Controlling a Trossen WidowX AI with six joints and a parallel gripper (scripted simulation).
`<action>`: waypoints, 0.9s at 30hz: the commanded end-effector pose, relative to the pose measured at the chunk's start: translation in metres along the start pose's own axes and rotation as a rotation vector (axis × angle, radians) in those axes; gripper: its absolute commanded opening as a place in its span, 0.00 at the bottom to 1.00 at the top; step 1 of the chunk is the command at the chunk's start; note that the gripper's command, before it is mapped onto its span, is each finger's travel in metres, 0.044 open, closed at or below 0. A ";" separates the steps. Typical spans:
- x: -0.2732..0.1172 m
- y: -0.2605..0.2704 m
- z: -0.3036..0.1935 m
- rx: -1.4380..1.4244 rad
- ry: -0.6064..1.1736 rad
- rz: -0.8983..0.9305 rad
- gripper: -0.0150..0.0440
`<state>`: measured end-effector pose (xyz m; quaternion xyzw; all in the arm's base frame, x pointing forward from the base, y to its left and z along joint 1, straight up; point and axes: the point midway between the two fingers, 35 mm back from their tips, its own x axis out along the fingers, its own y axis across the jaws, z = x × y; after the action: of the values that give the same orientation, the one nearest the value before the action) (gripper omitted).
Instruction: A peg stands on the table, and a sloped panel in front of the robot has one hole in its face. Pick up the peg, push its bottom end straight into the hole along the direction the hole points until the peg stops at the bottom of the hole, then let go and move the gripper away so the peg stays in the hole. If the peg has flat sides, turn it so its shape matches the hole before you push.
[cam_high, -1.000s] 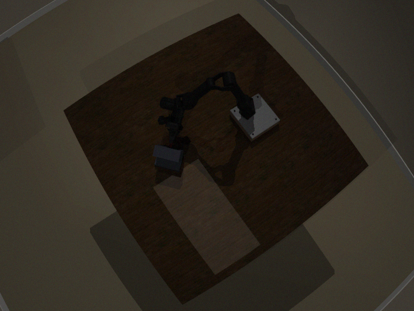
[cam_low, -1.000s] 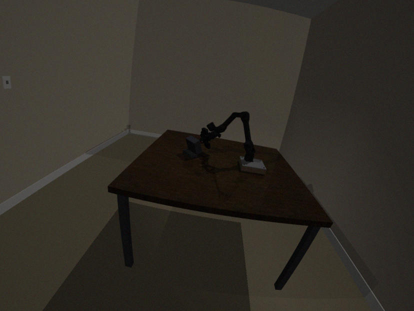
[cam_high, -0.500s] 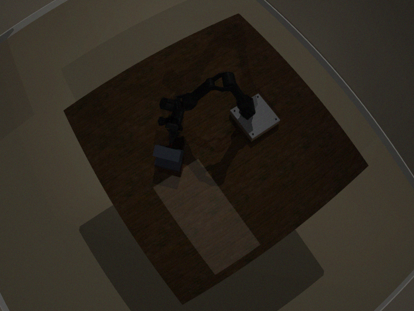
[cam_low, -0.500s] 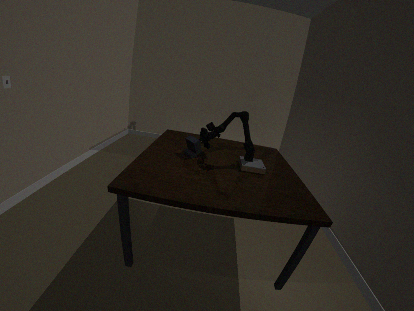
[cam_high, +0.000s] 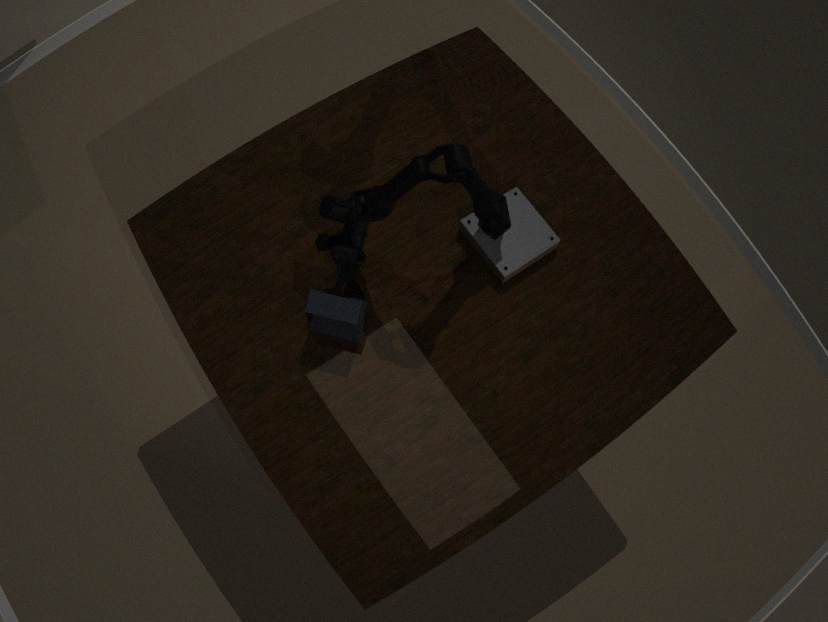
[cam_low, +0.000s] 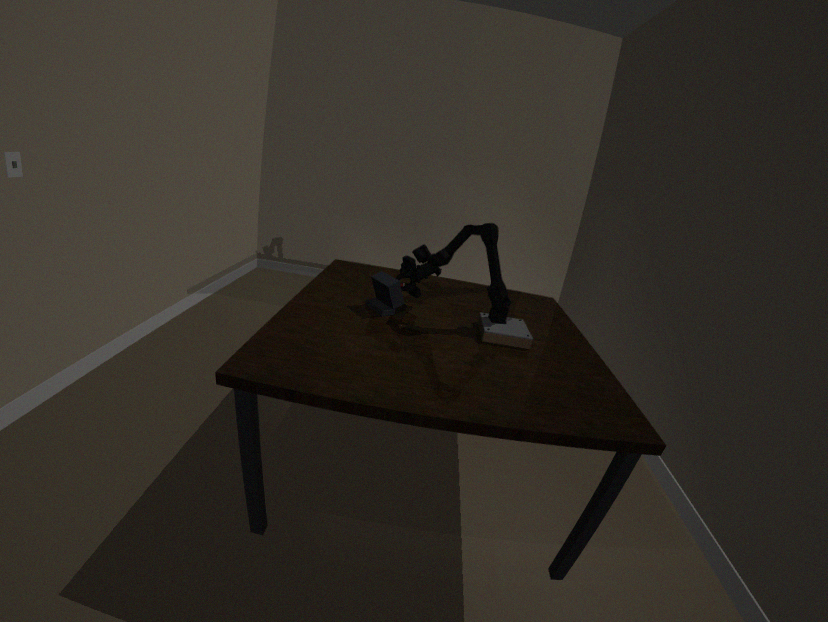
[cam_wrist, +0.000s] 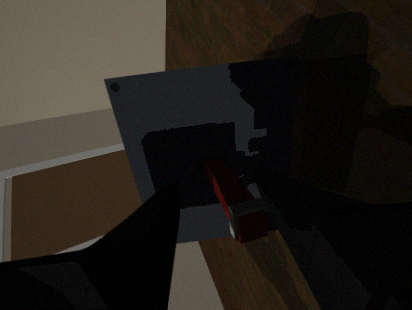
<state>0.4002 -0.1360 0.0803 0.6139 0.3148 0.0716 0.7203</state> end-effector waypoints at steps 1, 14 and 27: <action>0.000 0.000 0.000 -0.001 0.000 -0.001 0.83; -0.016 -0.003 0.002 -0.001 0.001 -0.012 1.00; -0.035 -0.007 0.004 0.000 0.002 -0.022 1.00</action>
<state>0.3747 -0.1541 0.0818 0.6141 0.3252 0.0606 0.7165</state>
